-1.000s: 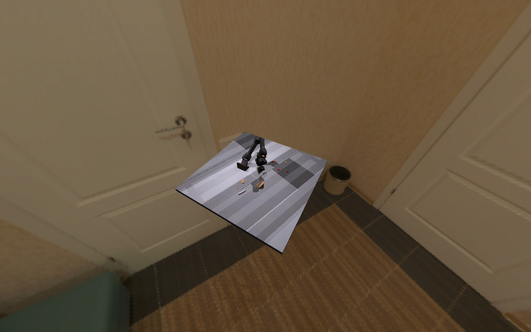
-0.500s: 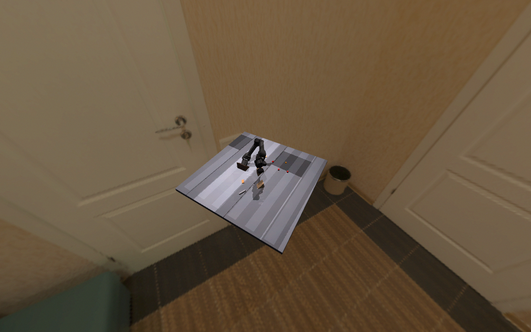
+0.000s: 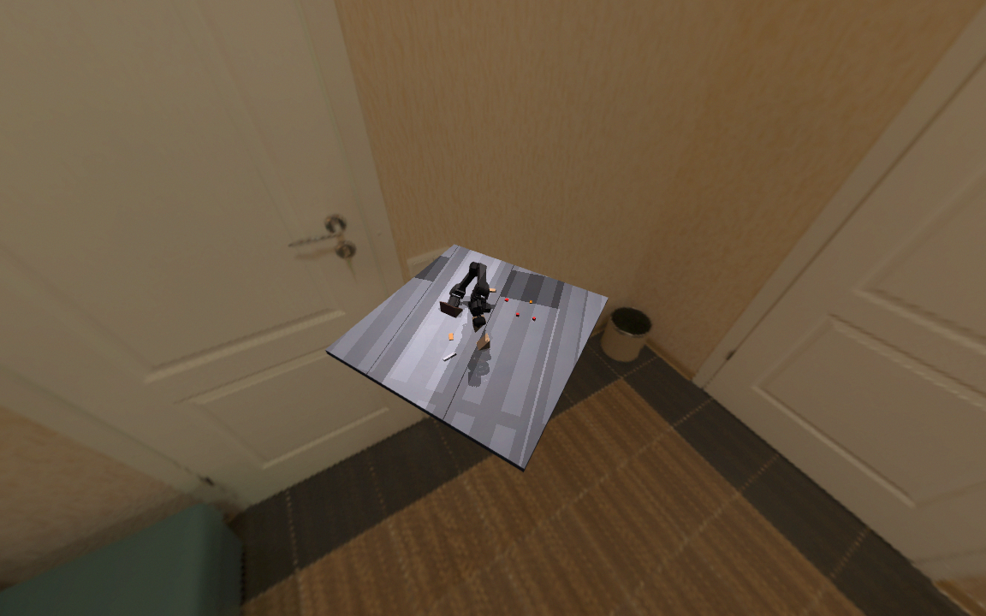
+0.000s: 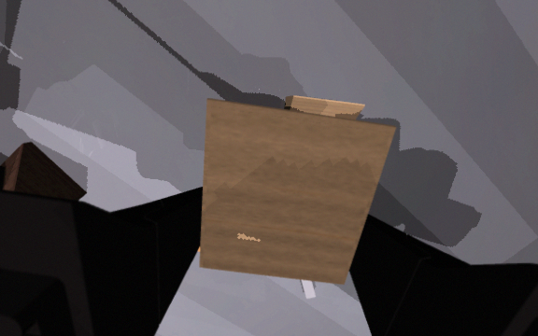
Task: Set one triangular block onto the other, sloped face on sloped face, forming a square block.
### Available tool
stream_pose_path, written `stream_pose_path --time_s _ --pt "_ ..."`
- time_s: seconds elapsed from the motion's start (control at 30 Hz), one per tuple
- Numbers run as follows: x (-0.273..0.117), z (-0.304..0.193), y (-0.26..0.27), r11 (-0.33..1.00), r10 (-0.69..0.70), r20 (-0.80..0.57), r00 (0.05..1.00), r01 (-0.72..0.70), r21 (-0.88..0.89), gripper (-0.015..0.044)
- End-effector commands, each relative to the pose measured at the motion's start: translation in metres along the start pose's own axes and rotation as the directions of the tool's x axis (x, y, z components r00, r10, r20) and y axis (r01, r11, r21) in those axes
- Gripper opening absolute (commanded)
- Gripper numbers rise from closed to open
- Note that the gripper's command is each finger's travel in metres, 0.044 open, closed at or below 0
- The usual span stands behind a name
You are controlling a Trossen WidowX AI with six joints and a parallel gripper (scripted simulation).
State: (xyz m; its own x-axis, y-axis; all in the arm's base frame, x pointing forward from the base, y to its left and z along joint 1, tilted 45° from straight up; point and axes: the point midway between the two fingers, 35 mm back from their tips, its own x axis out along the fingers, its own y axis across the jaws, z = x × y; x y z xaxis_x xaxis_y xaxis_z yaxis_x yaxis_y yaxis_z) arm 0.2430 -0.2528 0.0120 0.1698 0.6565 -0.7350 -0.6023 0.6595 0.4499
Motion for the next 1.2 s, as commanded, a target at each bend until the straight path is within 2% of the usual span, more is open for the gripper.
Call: stream_pose_path --time_s 0.0,0.47,1.03,1.17 --pt "-0.004 -0.014 -0.014 1.0 -0.003 -0.002 1.0 0.003 0.0 0.0" --pt "-0.009 -0.045 -0.041 1.0 -0.009 -0.002 1.0 0.009 0.005 0.0" --pt "0.062 -0.015 -0.039 0.999 0.026 -0.003 1.0 -0.027 -0.026 0.0" --pt "0.065 -0.014 -0.038 0.999 0.028 -0.003 1.0 -0.028 -0.027 0.0"
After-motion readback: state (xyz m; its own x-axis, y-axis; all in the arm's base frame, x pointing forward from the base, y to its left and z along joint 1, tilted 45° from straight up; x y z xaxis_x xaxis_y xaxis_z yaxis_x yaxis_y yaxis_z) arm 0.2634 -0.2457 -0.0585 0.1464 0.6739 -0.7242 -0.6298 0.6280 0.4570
